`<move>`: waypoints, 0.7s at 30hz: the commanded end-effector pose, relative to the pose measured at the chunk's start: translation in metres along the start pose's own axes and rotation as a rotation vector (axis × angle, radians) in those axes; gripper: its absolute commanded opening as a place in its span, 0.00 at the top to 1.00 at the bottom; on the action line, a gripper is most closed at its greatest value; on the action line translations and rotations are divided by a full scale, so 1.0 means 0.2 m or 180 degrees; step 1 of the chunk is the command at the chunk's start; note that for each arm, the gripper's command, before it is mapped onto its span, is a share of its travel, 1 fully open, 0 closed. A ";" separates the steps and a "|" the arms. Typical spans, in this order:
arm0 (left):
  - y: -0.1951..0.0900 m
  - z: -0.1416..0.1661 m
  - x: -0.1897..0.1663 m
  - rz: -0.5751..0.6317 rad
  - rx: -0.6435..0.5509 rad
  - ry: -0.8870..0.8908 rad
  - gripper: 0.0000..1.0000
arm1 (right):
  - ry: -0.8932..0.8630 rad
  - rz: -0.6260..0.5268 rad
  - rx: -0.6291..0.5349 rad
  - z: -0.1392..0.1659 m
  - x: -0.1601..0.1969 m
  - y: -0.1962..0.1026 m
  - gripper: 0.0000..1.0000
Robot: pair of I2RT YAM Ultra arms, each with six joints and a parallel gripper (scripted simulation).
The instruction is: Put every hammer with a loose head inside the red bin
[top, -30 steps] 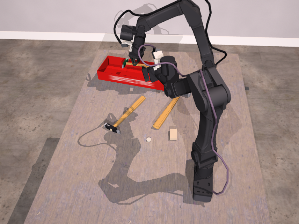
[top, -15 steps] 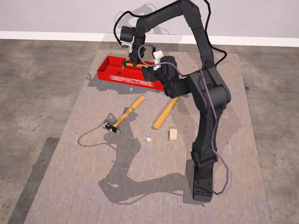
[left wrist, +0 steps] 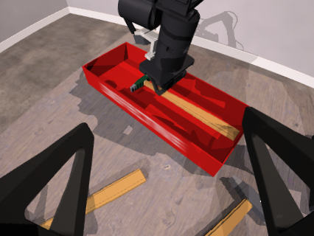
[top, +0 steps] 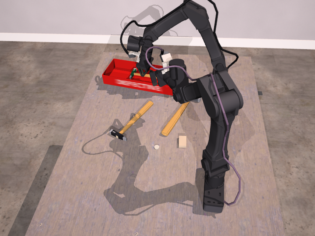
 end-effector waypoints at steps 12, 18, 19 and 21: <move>0.02 -0.09 -0.04 0.0055 -0.0140 0.0026 0.00 | 0.0003 -0.0006 -0.0196 -0.04 0.03 0.04 0.92; 0.02 -0.09 -0.04 0.0055 -0.0140 0.0026 0.00 | 0.0001 -0.0028 -0.0190 -0.05 0.02 0.04 0.92; 0.02 -0.09 -0.04 0.0055 -0.0140 0.0026 0.00 | 0.0001 -0.0028 -0.0190 -0.05 0.02 0.04 0.92; 0.02 -0.09 -0.04 0.0055 -0.0140 0.0026 0.00 | 0.0001 -0.0028 -0.0190 -0.05 0.02 0.04 0.92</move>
Point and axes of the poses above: on each arm, the point where the finger pads meet when closed, its own y axis out along the fingers, its own x axis across the jaws, z = x × y, the point moved 2 cm from there along -y, back along the fingers
